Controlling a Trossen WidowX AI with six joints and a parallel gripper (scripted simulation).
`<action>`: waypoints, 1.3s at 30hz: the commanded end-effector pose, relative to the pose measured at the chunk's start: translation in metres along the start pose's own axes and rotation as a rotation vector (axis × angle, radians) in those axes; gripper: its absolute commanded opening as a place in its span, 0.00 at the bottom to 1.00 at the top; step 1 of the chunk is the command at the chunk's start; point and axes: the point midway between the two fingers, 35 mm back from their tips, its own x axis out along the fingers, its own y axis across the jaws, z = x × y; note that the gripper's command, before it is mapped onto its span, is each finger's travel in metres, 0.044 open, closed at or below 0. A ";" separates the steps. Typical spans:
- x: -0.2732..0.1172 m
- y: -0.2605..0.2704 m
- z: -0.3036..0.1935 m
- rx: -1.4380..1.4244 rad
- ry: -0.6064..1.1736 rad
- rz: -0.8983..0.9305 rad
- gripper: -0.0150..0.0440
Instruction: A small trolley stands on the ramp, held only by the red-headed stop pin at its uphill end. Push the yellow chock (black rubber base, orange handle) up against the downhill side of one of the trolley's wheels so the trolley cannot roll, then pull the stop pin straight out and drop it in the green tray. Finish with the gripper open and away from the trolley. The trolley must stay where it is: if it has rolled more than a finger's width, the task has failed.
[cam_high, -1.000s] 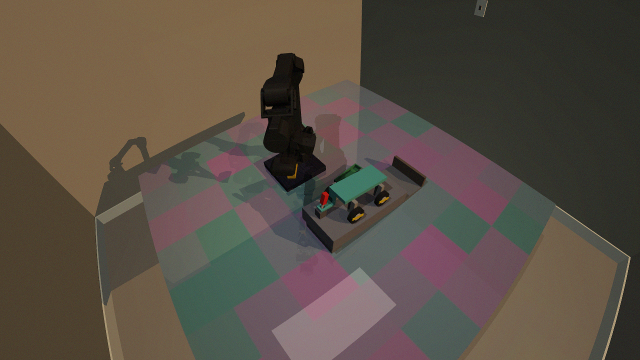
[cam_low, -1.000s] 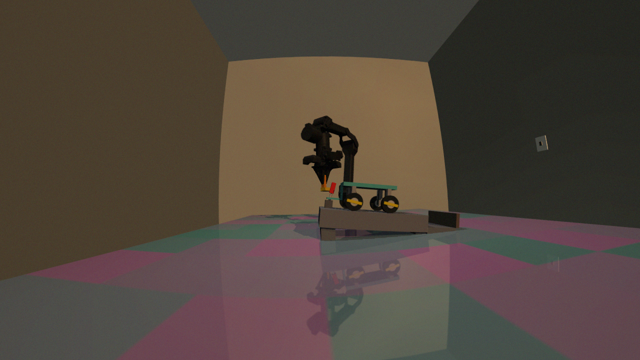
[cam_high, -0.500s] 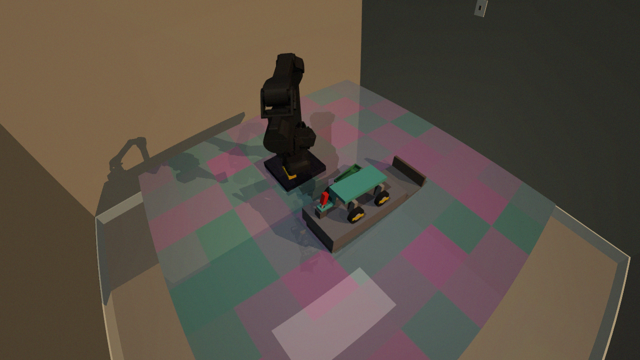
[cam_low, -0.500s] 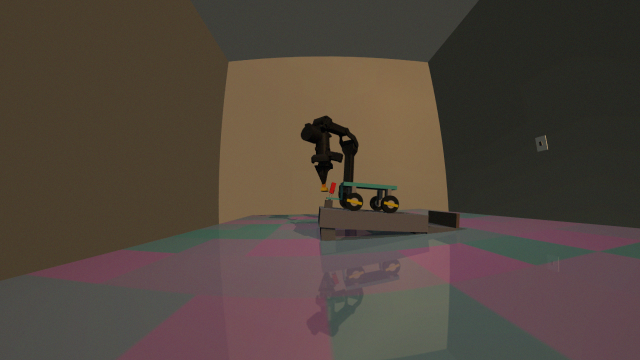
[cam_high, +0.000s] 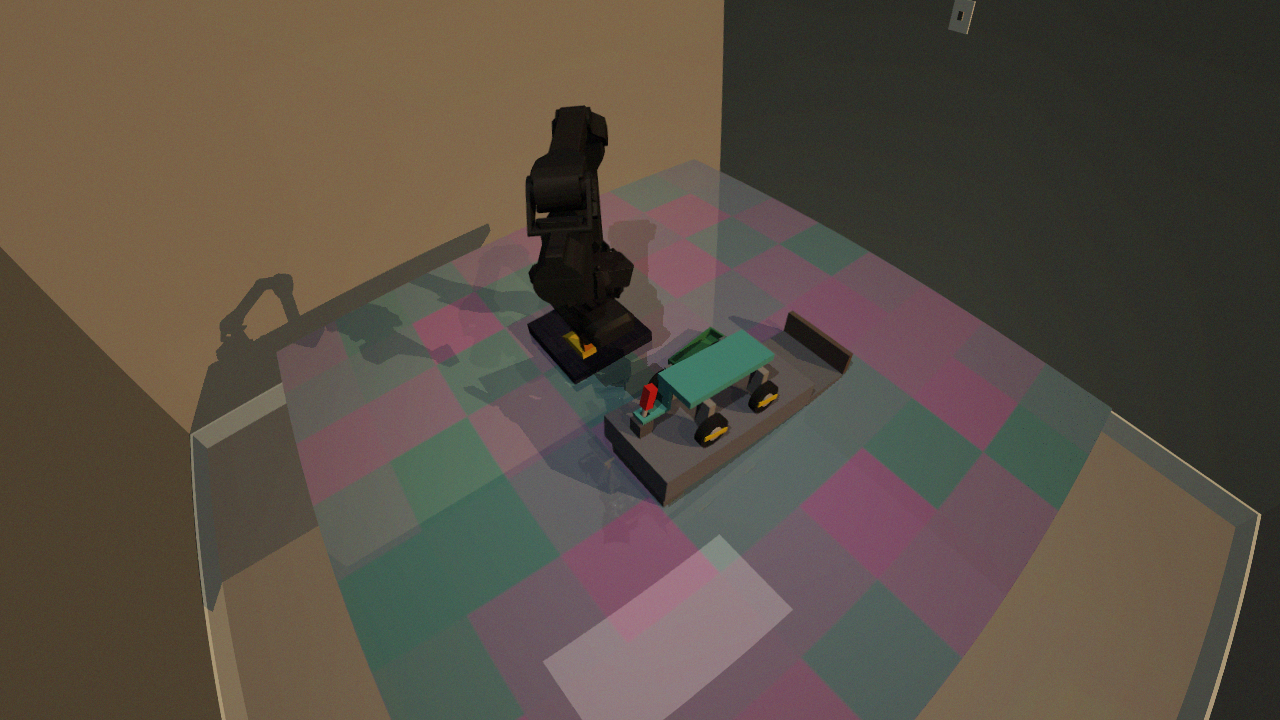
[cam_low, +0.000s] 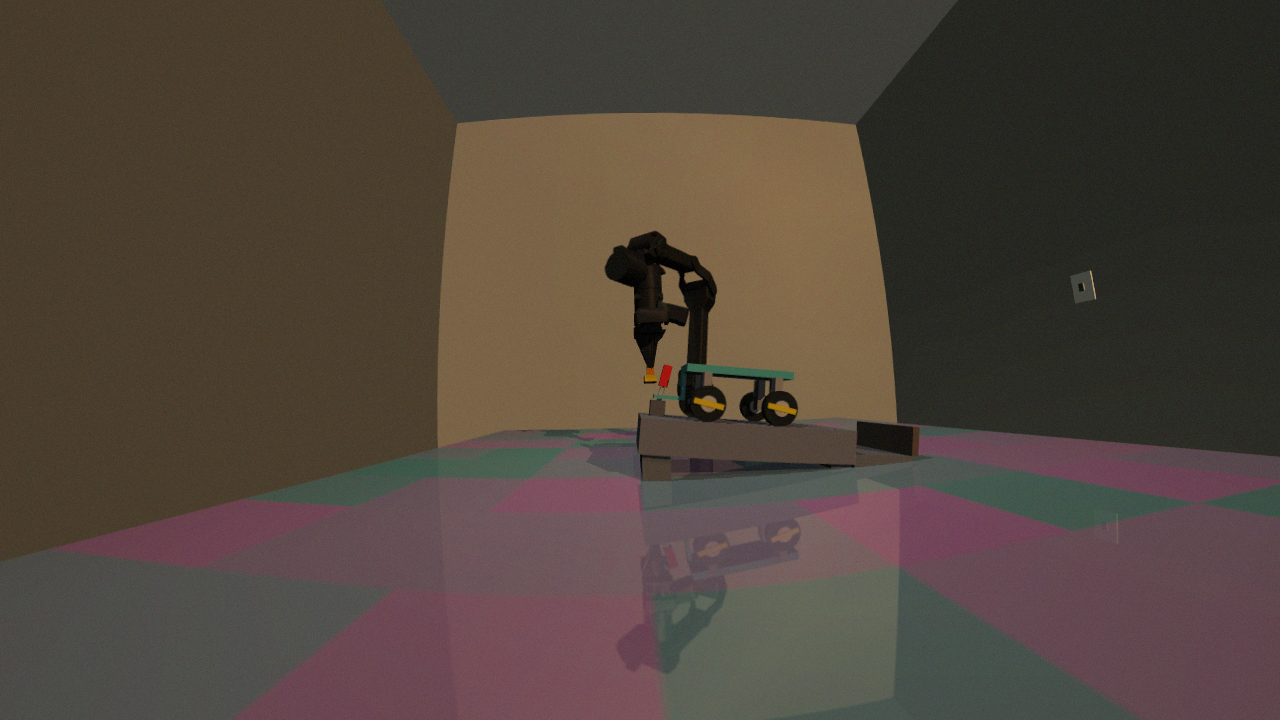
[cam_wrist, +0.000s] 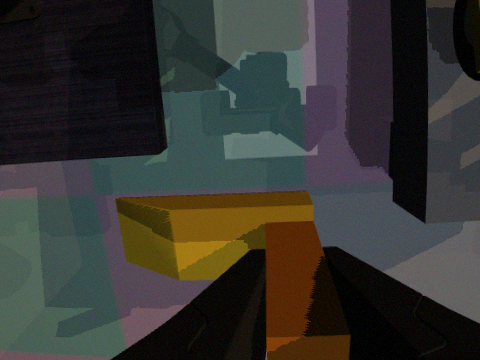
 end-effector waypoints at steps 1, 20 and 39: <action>0.001 -0.003 0.013 -0.004 -0.005 0.001 0.25; 0.004 -0.020 0.074 -0.003 -0.011 -0.001 0.25; 0.007 -0.033 0.137 -0.003 -0.018 -0.003 0.25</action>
